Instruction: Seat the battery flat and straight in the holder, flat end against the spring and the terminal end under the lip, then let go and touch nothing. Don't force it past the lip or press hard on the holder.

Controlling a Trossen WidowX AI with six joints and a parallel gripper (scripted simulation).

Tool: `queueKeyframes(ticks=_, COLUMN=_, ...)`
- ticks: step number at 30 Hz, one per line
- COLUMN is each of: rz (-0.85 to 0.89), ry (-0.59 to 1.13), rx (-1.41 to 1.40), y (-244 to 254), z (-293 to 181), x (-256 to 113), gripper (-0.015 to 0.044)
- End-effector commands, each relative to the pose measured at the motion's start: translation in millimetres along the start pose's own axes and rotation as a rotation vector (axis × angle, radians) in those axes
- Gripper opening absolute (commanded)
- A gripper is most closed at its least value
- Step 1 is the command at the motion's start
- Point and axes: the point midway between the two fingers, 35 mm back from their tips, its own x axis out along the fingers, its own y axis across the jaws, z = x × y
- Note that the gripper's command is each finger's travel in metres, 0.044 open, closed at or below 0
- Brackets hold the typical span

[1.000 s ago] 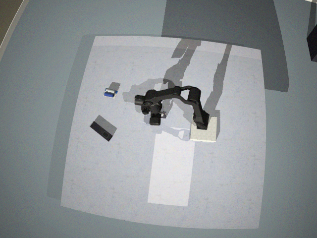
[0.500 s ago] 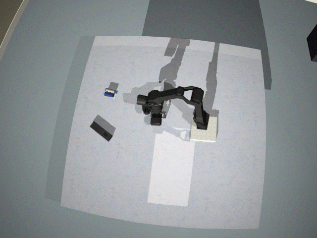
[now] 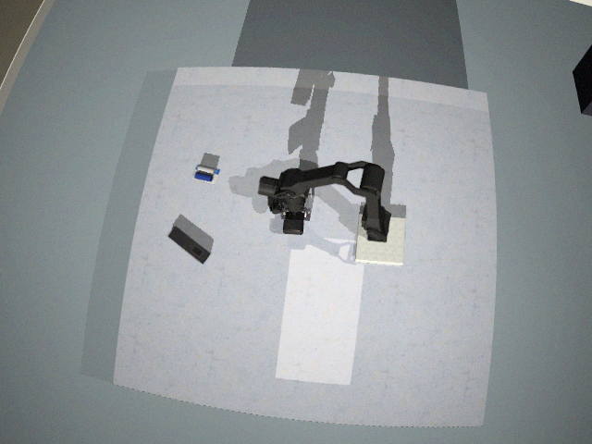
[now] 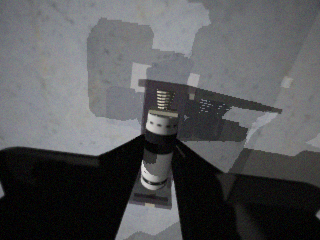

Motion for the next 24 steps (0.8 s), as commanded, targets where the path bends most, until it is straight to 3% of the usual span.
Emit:
queueKeyframes(ticks=1, rz=0.001, ry=-0.004, rx=-0.004, y=0.5, z=-3.1, x=0.3, gripper=0.0081)
queueKeyframes(ticks=13, rz=-0.001, ry=-0.007, rx=-0.004, y=0.6, z=-5.3, x=0.4, gripper=0.0081)
queueKeyframes(ticks=17, rz=-0.001, ry=-0.007, rx=-0.004, y=0.6, z=-5.3, x=0.4, gripper=0.0183)
queueKeyframes(ticks=24, rz=-0.001, ry=-0.007, rx=-0.002, y=0.9, z=-4.9, x=-8.1, gripper=0.0183)
